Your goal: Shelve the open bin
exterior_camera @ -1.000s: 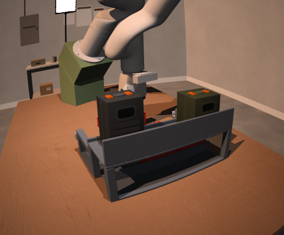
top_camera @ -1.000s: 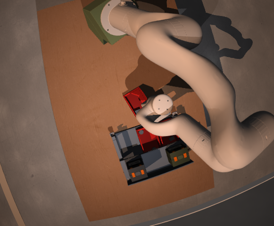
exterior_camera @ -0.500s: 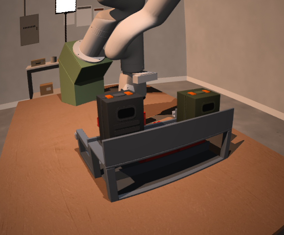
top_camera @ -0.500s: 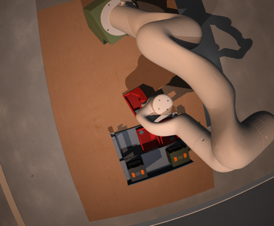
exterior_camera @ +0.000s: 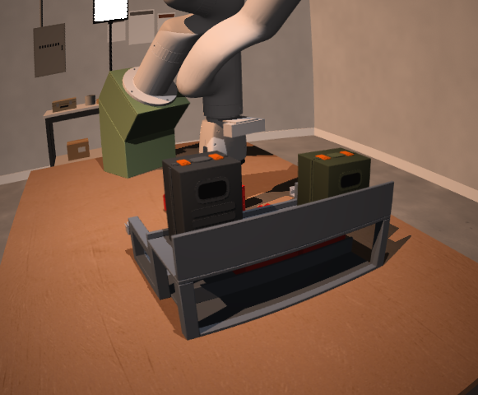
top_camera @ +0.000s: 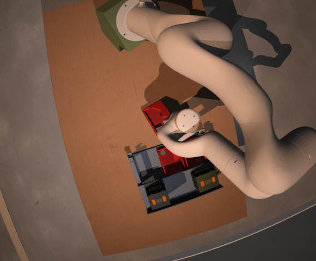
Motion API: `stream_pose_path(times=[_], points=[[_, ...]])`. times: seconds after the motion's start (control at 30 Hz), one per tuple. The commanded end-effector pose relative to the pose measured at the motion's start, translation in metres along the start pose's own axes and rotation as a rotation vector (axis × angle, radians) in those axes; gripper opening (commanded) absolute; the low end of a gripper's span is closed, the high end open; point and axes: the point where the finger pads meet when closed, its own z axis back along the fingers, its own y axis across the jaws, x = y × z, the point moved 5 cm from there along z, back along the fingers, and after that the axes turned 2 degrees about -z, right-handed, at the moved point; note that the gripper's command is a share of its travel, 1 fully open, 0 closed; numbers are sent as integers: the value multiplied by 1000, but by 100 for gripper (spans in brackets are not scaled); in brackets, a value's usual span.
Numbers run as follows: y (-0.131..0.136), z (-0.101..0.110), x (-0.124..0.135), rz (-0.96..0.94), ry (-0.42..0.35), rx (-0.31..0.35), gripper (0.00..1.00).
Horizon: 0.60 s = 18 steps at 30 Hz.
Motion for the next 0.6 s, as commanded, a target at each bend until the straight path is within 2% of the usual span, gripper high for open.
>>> stream_pose_path(times=[0.0,0.27,0.43,0.57], points=[[0,4,0,0,0,0,0],[0,4,0,0,0,0,0],[0,18,0,0,0,0,0],[0,18,0,0,0,0,0]])
